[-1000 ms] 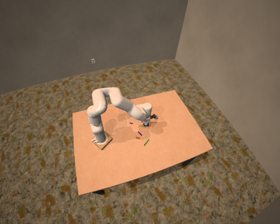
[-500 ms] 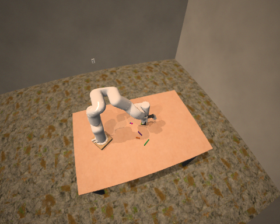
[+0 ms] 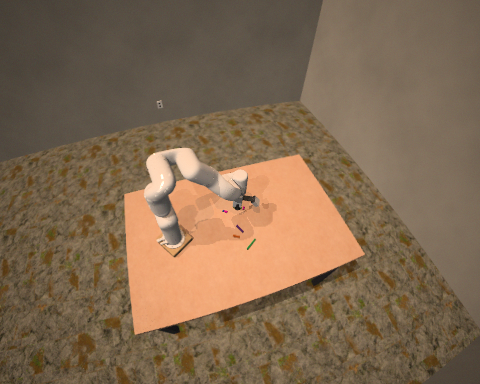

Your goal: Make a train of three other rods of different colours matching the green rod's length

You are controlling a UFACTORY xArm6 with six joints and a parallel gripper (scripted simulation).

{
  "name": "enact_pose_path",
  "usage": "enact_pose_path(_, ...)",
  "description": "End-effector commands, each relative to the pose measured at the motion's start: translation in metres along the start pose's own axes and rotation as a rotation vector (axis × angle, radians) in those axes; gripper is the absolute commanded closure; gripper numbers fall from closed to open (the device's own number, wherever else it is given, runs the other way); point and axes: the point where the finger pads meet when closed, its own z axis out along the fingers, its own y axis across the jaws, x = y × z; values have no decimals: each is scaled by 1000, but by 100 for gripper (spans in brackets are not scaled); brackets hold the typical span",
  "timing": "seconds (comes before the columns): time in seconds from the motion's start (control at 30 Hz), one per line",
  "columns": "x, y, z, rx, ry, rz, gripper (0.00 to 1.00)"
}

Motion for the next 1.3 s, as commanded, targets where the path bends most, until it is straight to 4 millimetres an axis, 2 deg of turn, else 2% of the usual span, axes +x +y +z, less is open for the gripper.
enact_pose_path(0.0, -19, -9, -1, -14, 23, 166, 96)
enact_pose_path(0.27, -37, -15, 0, -12, 24, 302, 96)
enact_pose_path(0.87, -37, -15, 1, -12, 25, 306, 96)
enact_pose_path(1.27, -37, -15, 26, -13, 25, 306, 96)
